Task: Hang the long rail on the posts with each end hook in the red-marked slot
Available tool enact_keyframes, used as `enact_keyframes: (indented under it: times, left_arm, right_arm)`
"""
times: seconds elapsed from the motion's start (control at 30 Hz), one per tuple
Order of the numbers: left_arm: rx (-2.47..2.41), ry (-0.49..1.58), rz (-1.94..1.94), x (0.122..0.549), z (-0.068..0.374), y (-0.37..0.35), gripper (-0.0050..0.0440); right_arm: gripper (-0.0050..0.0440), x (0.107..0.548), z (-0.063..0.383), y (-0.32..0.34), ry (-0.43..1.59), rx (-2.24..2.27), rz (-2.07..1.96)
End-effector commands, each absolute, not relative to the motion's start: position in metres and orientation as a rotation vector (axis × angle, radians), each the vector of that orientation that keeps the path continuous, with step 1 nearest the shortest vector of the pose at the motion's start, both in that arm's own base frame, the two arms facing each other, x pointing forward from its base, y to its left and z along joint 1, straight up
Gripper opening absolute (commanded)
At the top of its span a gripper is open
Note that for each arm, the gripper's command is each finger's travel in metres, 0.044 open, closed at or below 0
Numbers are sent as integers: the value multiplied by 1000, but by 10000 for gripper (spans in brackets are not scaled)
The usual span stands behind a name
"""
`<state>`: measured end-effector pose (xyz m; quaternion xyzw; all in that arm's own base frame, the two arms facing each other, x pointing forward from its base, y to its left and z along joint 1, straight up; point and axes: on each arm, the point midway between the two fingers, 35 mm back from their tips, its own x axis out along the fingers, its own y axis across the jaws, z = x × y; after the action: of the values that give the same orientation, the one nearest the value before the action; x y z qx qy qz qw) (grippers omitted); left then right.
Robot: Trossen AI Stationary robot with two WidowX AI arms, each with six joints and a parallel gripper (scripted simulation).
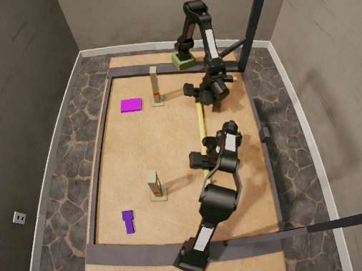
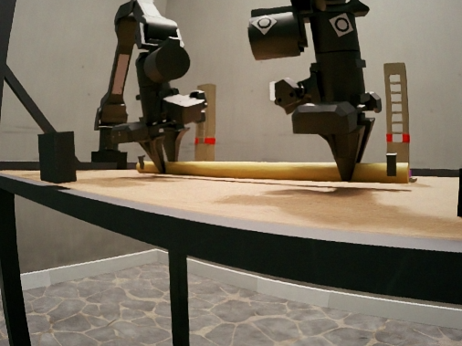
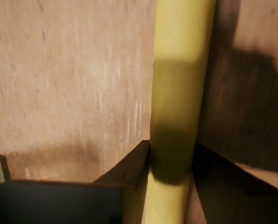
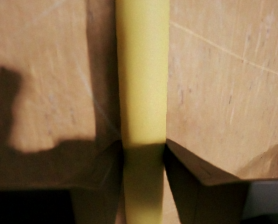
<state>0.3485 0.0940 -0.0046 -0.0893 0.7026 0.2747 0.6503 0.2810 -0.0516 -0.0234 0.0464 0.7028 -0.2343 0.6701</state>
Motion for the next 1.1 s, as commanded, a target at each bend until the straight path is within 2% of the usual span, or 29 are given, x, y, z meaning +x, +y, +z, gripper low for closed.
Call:
enact_keyframes:
  times: [0.0,0.1,0.63,1.07]
  left_arm:
    - [-207,1567,620,352,10,93,-27]
    - [-207,1567,620,352,16,93,-50]
    - [-207,1566,620,352,64,92,-50]
    - [-207,1566,620,352,64,92,-50]
  right_arm:
    - [-50,285,-12,-53,1559,107,-526]
    - [-50,285,-6,-53,1558,107,-526]
    - [-50,284,38,-53,1558,107,-526]
    - [-50,284,38,-53,1558,107,-526]
